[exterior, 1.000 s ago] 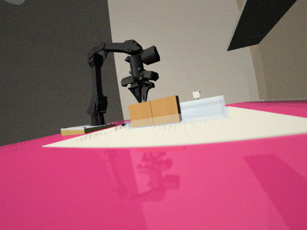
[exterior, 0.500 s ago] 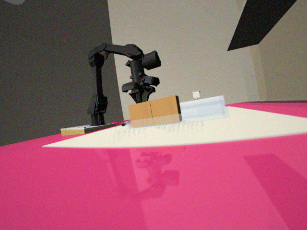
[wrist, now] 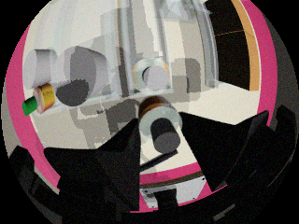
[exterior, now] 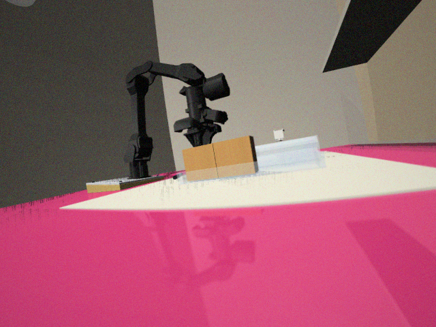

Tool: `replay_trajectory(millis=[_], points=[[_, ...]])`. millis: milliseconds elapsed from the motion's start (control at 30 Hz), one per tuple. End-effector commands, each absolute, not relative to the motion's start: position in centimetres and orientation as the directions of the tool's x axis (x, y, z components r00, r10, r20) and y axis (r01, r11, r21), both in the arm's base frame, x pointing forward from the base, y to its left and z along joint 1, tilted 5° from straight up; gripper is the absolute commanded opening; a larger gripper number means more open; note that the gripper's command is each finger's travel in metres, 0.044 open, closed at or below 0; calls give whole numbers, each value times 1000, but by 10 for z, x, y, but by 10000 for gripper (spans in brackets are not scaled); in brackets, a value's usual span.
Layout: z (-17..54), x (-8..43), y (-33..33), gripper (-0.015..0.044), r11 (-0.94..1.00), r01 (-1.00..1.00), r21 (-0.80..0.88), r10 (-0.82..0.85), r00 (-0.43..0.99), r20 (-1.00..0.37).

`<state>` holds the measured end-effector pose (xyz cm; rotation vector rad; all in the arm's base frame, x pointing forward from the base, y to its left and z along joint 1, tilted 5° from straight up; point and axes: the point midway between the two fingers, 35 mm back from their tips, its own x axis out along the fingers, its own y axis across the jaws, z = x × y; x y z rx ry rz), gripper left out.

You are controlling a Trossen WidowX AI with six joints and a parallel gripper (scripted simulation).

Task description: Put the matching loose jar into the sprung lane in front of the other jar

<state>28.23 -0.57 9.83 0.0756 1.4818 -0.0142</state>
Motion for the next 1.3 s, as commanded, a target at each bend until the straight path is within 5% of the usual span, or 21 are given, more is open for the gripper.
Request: replay_trajectory(millis=[0,1267], points=[[101,287,-5,0,998,52,45,40,101,-994],[104,302,-6,0,998,52,45,40,102,-994]])
